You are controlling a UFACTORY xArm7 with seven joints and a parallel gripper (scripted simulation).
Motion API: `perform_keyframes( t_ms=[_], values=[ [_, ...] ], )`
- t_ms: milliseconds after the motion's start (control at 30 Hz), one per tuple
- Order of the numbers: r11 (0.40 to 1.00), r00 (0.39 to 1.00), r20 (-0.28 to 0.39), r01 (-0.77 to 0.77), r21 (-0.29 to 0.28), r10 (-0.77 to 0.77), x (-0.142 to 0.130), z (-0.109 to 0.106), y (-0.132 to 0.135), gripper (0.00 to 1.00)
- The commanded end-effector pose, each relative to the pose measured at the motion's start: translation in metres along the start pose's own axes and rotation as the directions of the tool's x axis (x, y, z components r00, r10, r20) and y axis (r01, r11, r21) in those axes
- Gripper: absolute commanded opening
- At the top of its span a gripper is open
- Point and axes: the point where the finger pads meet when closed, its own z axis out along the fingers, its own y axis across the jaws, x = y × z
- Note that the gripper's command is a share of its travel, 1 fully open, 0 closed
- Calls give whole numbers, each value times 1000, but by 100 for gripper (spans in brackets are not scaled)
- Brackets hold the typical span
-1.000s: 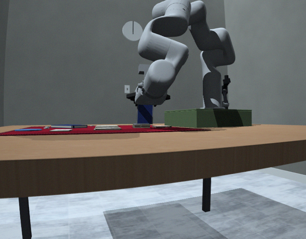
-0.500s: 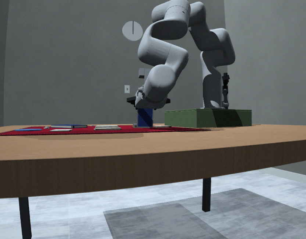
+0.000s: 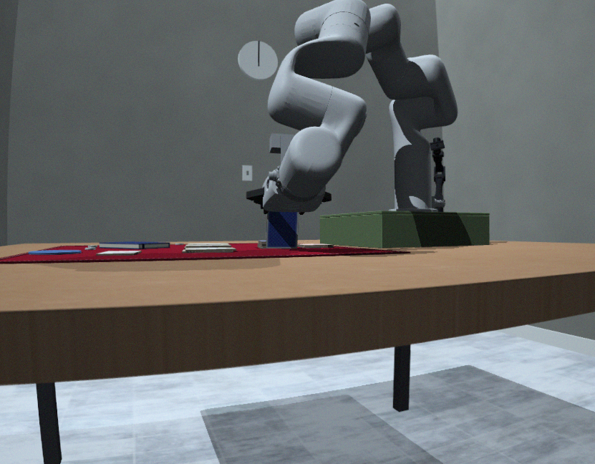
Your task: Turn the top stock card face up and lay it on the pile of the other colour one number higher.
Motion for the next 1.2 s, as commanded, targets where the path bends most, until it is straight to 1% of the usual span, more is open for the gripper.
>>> perform_keyframes(
  t_ms=[0,667,1167],
  values=[
    [1000,1000,3,-3,0,3,1,-1,-1,74],
    [1000,1000,3,-3,0,3,1,-2,-1,74],
    [1000,1000,3,-3,0,3,-2,-7,-1,74]
  ],
)
